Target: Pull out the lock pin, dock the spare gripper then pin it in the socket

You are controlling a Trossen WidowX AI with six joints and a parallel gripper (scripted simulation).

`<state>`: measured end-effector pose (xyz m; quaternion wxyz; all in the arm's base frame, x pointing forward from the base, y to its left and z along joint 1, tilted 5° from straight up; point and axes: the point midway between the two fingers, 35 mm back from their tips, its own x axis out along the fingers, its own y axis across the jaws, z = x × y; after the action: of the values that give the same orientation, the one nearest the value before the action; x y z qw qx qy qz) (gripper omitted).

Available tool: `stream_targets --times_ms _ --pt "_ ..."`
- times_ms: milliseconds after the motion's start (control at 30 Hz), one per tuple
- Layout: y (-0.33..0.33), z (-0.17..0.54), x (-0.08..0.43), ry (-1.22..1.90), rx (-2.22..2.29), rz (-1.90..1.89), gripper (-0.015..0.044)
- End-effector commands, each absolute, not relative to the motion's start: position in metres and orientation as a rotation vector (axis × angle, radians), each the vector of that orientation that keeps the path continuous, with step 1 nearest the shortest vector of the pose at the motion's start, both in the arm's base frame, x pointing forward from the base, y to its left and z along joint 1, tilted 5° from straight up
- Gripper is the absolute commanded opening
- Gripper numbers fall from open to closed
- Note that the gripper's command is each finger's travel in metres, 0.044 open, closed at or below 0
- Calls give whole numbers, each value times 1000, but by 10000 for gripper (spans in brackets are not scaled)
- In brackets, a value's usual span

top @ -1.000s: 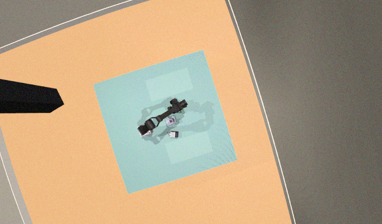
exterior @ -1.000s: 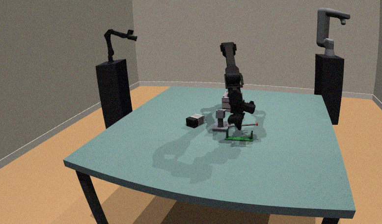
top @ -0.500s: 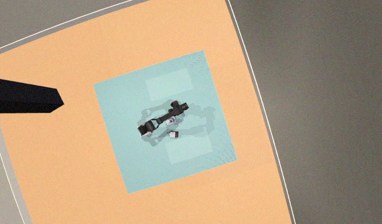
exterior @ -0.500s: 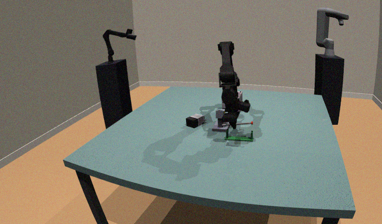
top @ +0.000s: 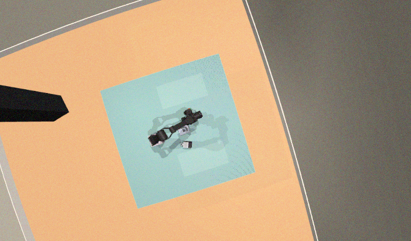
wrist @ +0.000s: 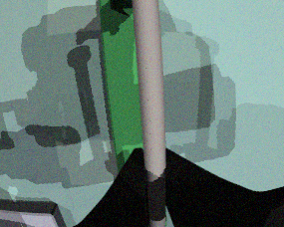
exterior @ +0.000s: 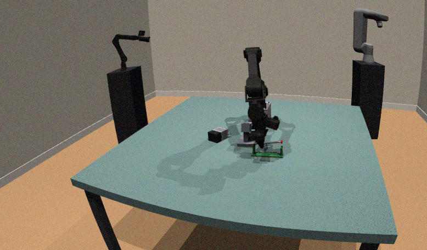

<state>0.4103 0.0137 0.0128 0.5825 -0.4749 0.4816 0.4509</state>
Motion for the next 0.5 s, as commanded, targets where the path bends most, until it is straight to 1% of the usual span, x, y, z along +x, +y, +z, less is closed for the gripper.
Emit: stream_targets --times_ms 0,467 --pt "13 4 409 1126 -1110 1057 0" --pt "13 -7 410 1118 -1115 1053 0"
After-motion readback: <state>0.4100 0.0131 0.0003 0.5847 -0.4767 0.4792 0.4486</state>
